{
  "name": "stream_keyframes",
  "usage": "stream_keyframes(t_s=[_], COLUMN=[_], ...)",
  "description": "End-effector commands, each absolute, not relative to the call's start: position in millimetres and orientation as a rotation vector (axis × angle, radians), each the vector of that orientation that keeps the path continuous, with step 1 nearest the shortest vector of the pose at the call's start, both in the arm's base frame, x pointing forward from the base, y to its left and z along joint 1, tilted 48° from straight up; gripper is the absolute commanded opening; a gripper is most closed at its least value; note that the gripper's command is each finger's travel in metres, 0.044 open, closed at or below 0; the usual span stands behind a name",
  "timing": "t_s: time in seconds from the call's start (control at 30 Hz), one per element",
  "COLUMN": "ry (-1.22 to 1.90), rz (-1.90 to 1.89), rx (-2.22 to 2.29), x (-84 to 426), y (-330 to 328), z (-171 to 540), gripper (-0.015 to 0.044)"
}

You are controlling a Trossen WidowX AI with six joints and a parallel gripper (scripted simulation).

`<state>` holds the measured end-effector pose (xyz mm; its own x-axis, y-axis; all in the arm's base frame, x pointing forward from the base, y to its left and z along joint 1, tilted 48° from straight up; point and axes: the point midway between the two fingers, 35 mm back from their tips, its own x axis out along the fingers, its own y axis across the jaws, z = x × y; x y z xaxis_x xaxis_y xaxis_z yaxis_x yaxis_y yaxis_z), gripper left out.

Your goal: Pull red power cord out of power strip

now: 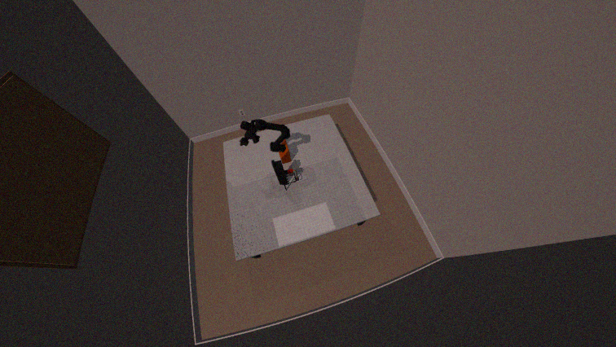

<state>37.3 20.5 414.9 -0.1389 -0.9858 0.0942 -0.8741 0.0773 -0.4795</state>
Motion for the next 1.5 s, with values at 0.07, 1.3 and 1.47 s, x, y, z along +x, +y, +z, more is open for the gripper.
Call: stream_keyframes(t_s=[0.07, 1.3, 1.47], ry=[2.075, 1.032, 0.941], rz=[-0.635, -0.479, -0.426], rx=[-1.868, -1.516, -1.433], x=[34.9, 103.9, 139.9], y=[16.5, -159.9, -172.0], z=[415.9, 428.2, 419.2], gripper=[0.0321, 0.0160, 0.0160])
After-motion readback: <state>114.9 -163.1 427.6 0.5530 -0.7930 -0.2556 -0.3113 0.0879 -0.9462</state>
